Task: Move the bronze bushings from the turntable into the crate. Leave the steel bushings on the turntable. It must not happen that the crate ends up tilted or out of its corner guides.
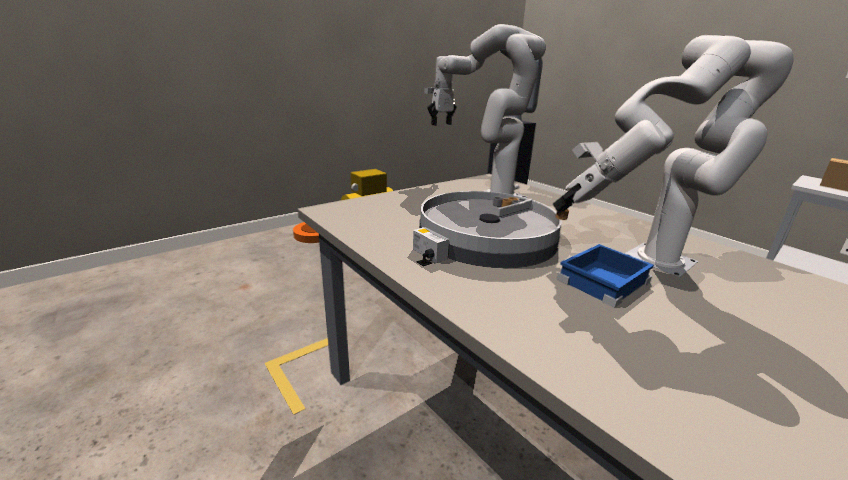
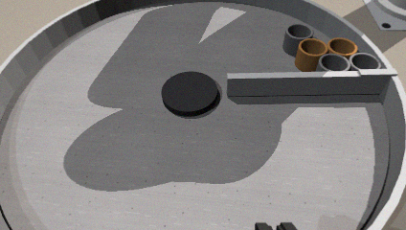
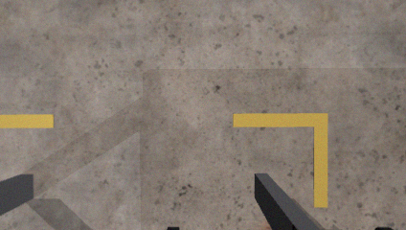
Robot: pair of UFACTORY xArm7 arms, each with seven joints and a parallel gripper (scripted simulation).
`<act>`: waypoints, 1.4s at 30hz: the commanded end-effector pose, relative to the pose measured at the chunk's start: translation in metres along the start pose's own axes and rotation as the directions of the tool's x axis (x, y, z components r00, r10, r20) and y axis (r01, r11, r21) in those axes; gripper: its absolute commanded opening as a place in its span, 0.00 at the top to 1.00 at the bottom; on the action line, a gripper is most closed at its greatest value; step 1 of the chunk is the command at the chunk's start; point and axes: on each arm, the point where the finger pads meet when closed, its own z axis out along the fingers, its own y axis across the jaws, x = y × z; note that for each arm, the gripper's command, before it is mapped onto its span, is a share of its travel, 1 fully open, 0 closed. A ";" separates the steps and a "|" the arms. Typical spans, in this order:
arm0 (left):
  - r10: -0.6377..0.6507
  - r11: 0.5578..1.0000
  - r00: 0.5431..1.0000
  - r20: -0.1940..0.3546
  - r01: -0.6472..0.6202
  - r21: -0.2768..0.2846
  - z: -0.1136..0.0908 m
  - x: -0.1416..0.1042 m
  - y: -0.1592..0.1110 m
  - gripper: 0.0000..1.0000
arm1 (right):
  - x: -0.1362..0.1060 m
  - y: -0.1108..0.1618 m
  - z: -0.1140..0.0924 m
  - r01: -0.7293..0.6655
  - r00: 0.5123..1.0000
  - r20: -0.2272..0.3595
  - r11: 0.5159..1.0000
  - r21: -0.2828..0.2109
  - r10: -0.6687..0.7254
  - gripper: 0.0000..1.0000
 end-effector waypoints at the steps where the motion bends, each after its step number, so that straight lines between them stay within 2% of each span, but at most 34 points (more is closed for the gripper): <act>1: 0.005 1.000 1.000 0.001 -0.005 -0.012 -0.028 -0.024 -0.007 1.00 | 0.001 0.000 -0.002 0.000 1.000 -0.005 1.000 0.000 0.000 0.00; 14: 0.005 1.000 1.000 0.002 -0.005 -0.012 -0.090 -0.098 -0.032 1.00 | 0.001 0.000 -0.002 0.000 1.000 -0.005 1.000 0.000 0.000 0.00; 16: 0.005 1.000 1.000 0.002 -0.005 -0.012 -0.090 -0.098 -0.032 1.00 | 0.001 0.000 -0.002 0.000 1.000 -0.005 1.000 0.000 0.000 0.00; 21: 0.005 1.000 1.000 0.002 -0.005 -0.012 -0.105 -0.117 -0.038 1.00 | 0.001 0.000 -0.002 0.000 1.000 -0.005 1.000 0.000 0.000 0.00; 26: 0.005 1.000 1.000 0.002 -0.005 -0.012 -0.111 -0.123 -0.040 1.00 | 0.001 0.000 -0.002 0.000 1.000 -0.005 1.000 0.000 0.000 0.00; 42: 0.005 1.000 1.000 0.002 -0.005 -0.012 -0.111 -0.124 -0.040 1.00 | 0.001 0.000 -0.002 0.000 1.000 -0.005 1.000 0.000 0.000 0.00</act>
